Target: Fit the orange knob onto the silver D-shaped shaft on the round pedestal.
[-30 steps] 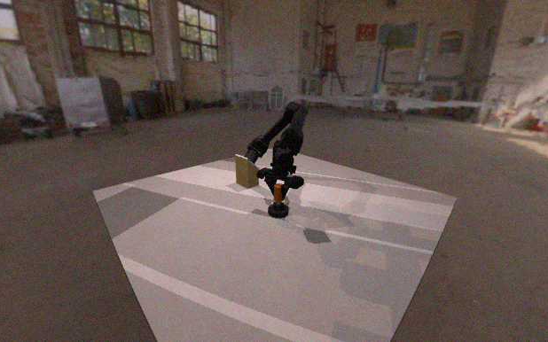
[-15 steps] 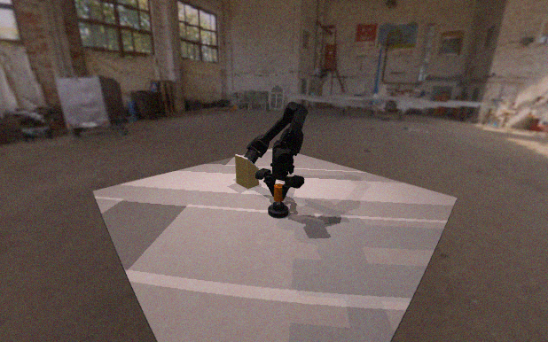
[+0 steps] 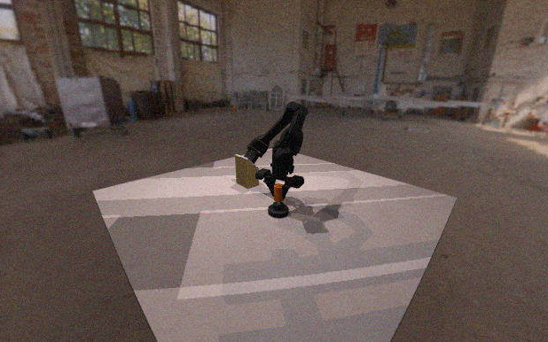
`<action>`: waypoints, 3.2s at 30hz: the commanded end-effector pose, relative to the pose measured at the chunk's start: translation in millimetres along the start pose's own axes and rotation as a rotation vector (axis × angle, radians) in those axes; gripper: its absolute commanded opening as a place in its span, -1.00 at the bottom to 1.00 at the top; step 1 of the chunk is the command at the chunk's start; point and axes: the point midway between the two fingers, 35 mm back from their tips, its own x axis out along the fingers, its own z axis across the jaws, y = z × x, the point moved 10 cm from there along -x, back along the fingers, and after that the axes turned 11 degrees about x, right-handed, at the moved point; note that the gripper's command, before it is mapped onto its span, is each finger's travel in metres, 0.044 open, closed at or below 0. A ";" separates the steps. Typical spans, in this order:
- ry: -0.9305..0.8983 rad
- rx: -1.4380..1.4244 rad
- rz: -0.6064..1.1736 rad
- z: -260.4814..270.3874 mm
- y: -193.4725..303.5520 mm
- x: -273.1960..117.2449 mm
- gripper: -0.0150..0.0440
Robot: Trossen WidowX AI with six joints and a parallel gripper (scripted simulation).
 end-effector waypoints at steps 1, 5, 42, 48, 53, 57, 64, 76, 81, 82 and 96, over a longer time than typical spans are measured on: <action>0.004 -0.002 0.001 -0.5 -0.2 1.2 -0.49; 0.004 -0.001 0.000 0.5 -0.8 2.8 -0.49; 0.004 -0.211 0.001 -1.1 1.4 2.5 -0.49; 0.004 -0.211 0.001 -0.6 0.8 -0.9 -0.49; 0.004 -0.237 0.001 0.5 -0.8 -2.7 -0.49; 0.004 -0.380 0.001 1.5 -1.3 -3.6 -0.49; 0.004 -0.420 0.002 1.3 0.2 -2.9 -0.49; 0.004 -0.420 0.002 -1.0 1.9 -2.5 -0.49; 0.004 -0.420 0.002 -0.3 1.0 -2.4 -0.49; 0.004 -0.420 0.002 -0.1 0.7 -2.4 -0.49; 0.004 -0.420 0.001 0.3 -0.7 2.0 -0.49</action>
